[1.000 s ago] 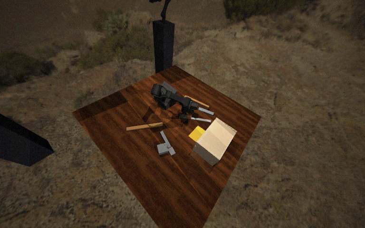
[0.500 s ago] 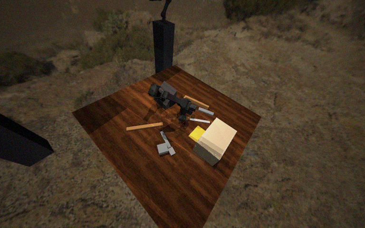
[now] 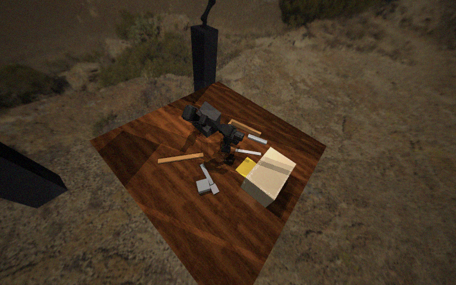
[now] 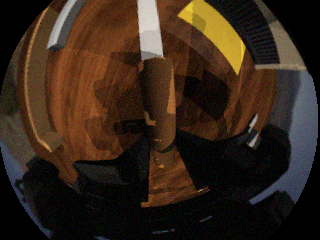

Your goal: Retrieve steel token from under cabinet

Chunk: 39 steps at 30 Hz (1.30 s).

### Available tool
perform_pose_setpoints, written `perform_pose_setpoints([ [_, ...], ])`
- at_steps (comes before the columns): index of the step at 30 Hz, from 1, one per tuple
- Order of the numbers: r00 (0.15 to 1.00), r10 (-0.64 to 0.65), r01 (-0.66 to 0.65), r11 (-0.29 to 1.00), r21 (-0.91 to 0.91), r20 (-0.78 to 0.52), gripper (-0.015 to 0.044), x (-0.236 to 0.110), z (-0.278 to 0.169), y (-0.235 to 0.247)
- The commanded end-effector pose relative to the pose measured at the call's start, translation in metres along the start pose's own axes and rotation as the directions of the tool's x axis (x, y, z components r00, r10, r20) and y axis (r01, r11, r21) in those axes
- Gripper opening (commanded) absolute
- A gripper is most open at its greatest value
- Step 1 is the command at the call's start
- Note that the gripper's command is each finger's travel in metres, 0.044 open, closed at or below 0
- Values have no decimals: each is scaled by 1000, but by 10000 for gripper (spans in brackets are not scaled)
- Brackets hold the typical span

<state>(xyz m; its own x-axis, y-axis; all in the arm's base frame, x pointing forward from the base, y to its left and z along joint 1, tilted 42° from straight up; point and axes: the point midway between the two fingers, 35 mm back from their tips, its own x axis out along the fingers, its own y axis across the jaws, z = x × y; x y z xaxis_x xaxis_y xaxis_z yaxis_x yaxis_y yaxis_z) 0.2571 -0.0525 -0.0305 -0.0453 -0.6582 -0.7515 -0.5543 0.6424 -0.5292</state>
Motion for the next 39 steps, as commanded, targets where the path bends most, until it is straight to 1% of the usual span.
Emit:
perform_pose_setpoints([
  [1, 1000, -4, 4, 1000, 2, 2, 0, -1, -4, -6],
  [39, 1000, -6, 6, 1000, 2, 0, 0, -1, -34, -45],
])
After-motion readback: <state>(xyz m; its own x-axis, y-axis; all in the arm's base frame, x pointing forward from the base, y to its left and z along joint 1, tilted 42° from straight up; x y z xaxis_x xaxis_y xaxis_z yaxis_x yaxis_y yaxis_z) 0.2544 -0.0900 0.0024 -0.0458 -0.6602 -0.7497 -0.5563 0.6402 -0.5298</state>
